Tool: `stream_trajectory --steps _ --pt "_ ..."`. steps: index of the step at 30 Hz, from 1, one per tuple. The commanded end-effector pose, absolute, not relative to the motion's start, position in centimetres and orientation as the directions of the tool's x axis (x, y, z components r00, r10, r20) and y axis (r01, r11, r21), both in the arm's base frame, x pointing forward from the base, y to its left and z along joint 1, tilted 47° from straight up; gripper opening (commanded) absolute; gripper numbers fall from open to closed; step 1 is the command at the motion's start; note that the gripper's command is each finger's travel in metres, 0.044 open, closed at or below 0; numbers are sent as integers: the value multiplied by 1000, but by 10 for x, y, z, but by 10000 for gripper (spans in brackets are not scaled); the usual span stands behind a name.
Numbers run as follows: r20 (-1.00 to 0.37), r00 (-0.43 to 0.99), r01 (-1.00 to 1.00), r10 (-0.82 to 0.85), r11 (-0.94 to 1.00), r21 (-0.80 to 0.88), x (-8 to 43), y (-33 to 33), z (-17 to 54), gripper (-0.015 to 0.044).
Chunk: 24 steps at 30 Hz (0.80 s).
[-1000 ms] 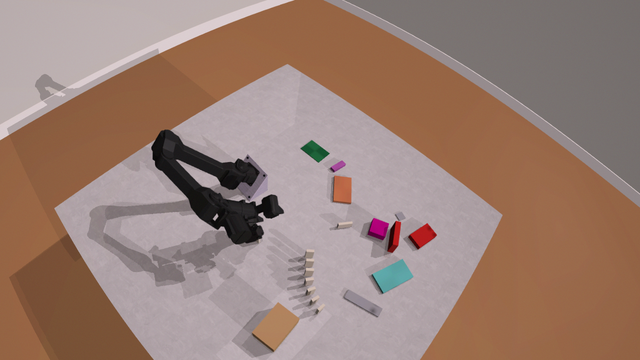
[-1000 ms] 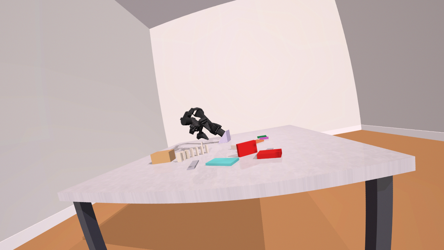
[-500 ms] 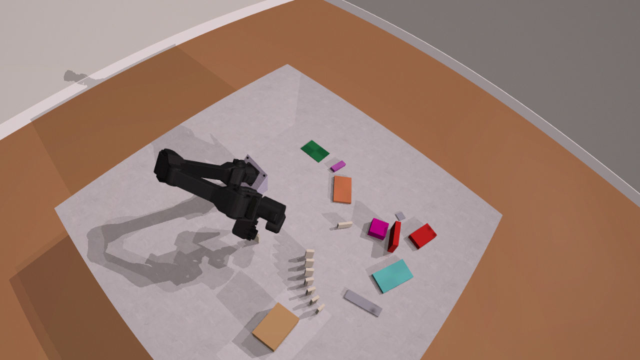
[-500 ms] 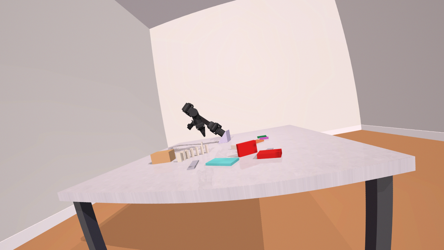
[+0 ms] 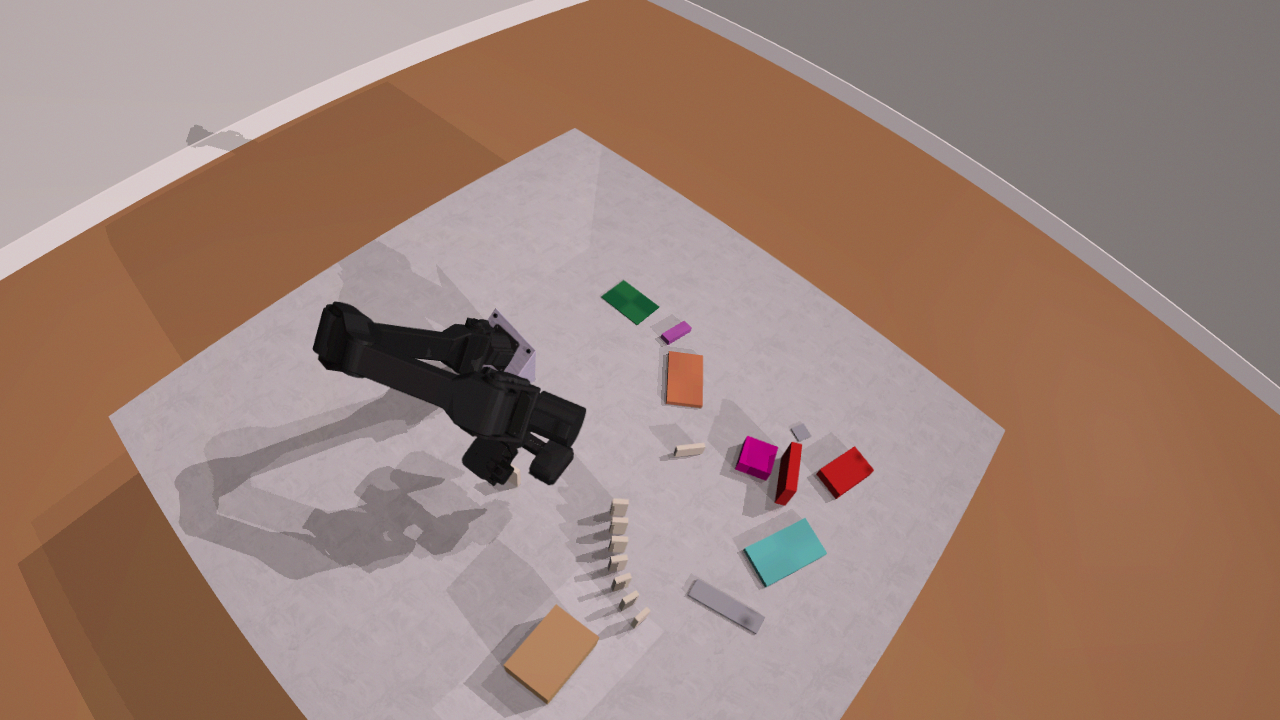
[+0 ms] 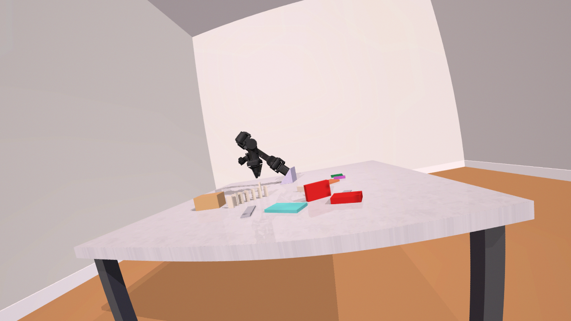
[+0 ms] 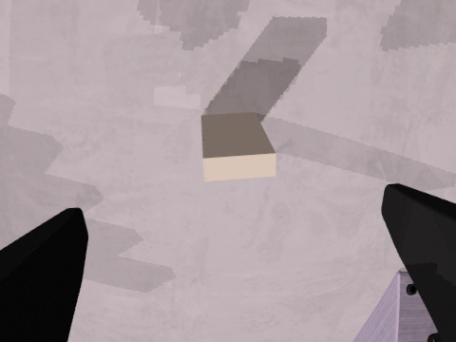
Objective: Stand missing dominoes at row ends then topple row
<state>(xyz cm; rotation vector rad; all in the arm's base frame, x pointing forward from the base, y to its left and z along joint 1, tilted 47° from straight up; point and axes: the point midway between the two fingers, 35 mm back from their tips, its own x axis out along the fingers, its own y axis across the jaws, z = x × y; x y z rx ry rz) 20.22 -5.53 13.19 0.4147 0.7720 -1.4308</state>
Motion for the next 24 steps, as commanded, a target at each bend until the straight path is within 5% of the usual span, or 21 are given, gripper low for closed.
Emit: stream_trajectory --steps 1,18,24 --pt "-685 -43 972 -728 128 -198 199 -72 117 440" --pt "-680 -44 972 -732 126 -198 196 -96 95 440" --pt "-680 -44 972 -732 126 -198 196 -96 95 282"
